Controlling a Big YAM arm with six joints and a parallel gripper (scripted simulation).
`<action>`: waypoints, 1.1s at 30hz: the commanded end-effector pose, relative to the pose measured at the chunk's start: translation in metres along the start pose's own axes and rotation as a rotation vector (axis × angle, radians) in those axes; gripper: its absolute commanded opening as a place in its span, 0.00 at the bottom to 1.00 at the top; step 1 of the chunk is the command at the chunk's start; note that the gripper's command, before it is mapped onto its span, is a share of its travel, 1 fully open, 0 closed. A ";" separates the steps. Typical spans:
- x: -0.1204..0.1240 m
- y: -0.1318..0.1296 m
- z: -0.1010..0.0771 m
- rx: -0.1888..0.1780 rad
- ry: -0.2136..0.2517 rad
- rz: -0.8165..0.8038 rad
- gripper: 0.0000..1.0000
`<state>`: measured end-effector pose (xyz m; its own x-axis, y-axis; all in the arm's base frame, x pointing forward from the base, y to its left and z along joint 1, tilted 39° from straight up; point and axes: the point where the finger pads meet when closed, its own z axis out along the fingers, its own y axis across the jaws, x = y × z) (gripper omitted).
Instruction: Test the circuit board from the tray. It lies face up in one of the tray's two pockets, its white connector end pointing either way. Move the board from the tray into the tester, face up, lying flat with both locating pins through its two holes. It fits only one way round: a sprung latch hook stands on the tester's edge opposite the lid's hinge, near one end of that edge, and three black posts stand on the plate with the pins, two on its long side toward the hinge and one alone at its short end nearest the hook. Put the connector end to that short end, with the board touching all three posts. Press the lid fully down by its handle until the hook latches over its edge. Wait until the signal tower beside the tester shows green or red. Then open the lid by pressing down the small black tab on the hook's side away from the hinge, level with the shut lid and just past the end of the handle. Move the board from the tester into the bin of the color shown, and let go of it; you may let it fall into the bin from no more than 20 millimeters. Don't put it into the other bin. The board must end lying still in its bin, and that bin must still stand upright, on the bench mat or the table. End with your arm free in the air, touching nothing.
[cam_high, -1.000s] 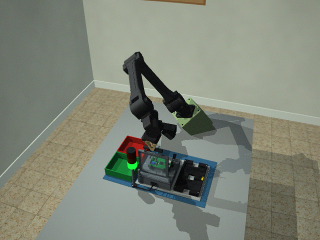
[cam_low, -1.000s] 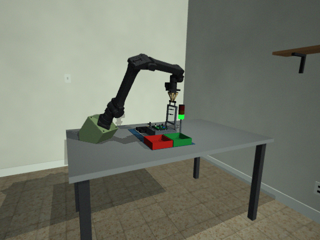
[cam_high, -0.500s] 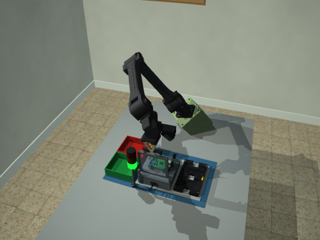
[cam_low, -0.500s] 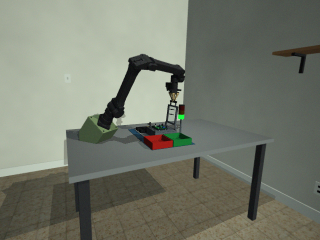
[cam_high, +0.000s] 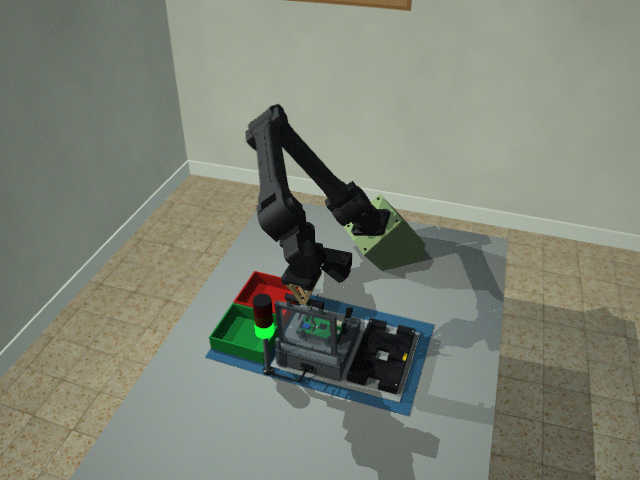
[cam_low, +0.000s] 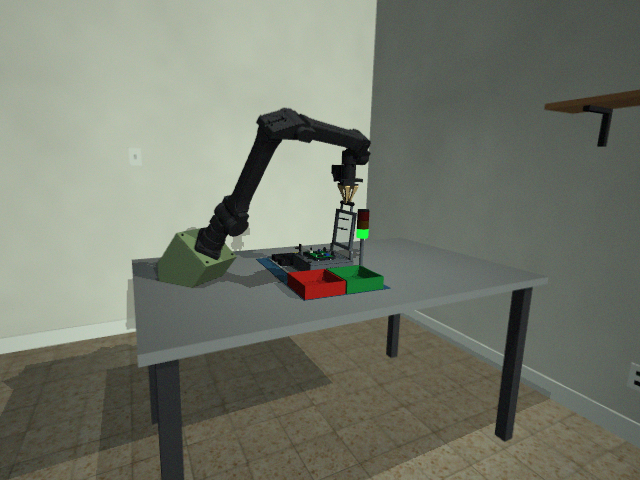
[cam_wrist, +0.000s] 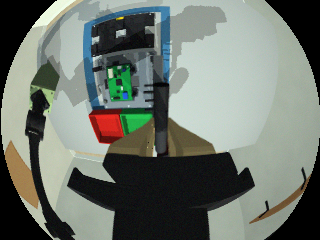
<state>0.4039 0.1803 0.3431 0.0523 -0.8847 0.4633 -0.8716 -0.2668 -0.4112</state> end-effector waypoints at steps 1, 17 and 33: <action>0.007 -0.031 0.004 0.031 0.012 0.038 0.00; 0.006 -0.031 0.004 0.030 0.011 0.038 0.48; -0.001 -0.016 0.013 -0.004 0.020 0.001 0.48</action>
<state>0.4195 0.1769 0.3388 0.0303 -0.8799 0.4742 -0.8731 -0.2543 -0.4160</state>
